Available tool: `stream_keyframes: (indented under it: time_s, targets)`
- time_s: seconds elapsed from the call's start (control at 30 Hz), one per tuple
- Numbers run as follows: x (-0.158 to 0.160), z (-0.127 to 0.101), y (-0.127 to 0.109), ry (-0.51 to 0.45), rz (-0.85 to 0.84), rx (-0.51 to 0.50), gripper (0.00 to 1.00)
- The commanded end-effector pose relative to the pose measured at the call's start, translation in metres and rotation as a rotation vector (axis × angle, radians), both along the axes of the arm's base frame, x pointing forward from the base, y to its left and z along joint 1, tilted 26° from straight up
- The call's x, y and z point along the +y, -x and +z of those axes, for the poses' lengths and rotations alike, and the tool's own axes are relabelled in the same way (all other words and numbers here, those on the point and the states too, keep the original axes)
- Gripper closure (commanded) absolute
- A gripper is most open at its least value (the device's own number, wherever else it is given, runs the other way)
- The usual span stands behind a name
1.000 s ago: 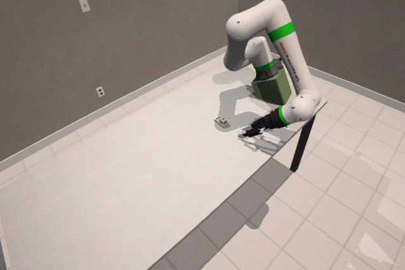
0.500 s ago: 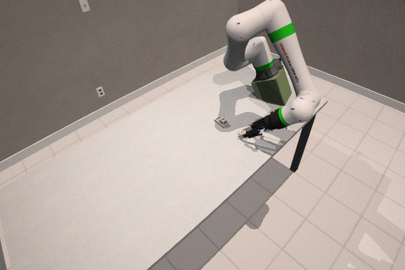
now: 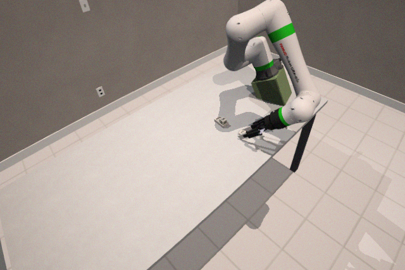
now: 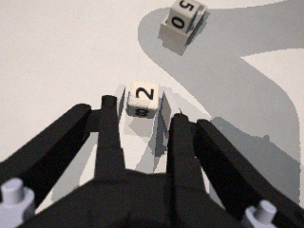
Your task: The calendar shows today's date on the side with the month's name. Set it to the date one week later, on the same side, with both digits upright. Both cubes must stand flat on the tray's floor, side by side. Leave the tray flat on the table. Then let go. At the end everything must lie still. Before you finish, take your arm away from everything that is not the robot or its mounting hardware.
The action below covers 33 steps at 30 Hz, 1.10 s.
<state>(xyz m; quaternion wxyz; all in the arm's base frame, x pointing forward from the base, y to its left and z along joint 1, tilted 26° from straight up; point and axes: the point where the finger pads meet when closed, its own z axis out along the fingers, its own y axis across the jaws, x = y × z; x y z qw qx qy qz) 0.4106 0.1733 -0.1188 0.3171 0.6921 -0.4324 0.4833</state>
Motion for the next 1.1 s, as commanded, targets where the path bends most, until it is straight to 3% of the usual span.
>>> stream_keyframes:
  time_s: [0.0,0.6,0.63,1.07]
  targets:
    - [0.0002,0.0001,0.0000,0.000,0.000,0.000,0.71]
    - [0.0002,0.0001,0.0000,0.000,0.000,0.000,0.71]
    - [0.0002,0.0001,0.0000,0.000,0.000,0.000,0.83]
    - [0.0002,0.0001,0.0000,0.000,0.000,0.000,0.83]
